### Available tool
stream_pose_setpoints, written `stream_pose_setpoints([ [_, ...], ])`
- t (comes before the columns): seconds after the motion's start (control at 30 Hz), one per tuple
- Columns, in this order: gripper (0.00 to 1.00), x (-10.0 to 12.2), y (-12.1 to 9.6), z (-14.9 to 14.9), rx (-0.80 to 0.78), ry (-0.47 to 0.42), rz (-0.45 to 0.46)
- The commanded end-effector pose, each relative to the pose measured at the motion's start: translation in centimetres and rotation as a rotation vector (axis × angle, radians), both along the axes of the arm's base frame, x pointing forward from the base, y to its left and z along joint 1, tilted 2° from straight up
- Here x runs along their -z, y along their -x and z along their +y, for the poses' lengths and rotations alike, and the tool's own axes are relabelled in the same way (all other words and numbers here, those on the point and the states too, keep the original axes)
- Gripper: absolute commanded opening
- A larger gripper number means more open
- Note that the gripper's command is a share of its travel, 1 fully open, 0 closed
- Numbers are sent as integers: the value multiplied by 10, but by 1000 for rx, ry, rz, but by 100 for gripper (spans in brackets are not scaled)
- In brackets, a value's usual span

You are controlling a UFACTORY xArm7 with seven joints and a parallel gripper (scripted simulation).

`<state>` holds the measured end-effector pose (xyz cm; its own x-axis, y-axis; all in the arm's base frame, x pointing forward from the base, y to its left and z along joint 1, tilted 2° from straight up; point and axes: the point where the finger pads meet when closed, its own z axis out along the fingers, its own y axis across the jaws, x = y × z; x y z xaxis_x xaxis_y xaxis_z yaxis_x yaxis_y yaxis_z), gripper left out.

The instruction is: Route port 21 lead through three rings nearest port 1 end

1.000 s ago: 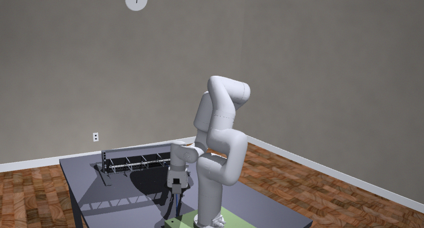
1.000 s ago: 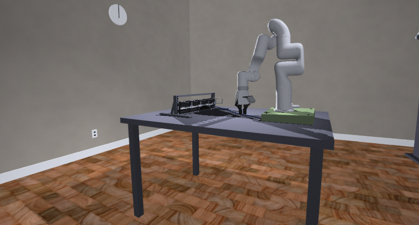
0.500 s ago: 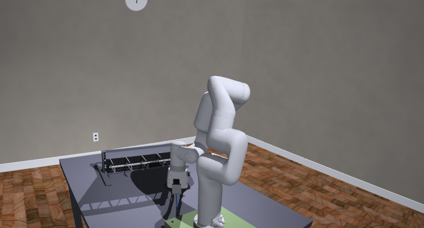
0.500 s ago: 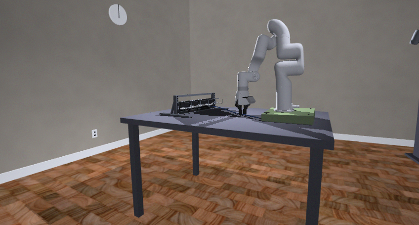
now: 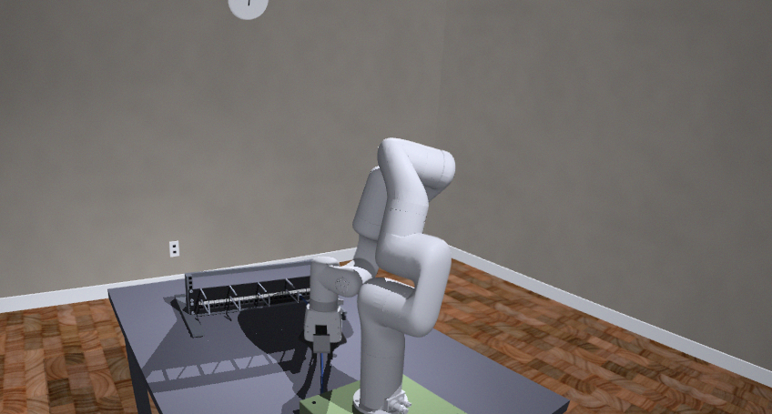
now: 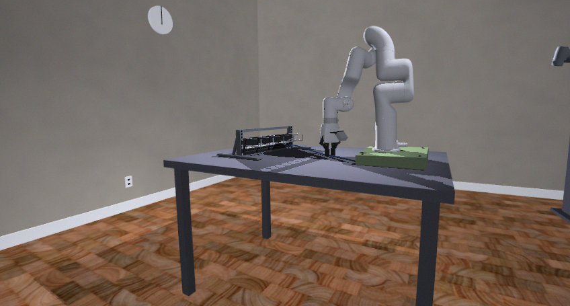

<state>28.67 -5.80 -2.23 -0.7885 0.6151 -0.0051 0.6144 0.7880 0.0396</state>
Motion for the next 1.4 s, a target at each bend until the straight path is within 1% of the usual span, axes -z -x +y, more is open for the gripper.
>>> stream_pose_setpoints([
  [0.0,33,0,-1,0,0,1,-2],
  [0.03,33,0,-1,0,0,1,-2],
  [0.07,0,0,-1,0,0,1,-2],
  [1.37,0,0,-1,0,0,1,-2],
])
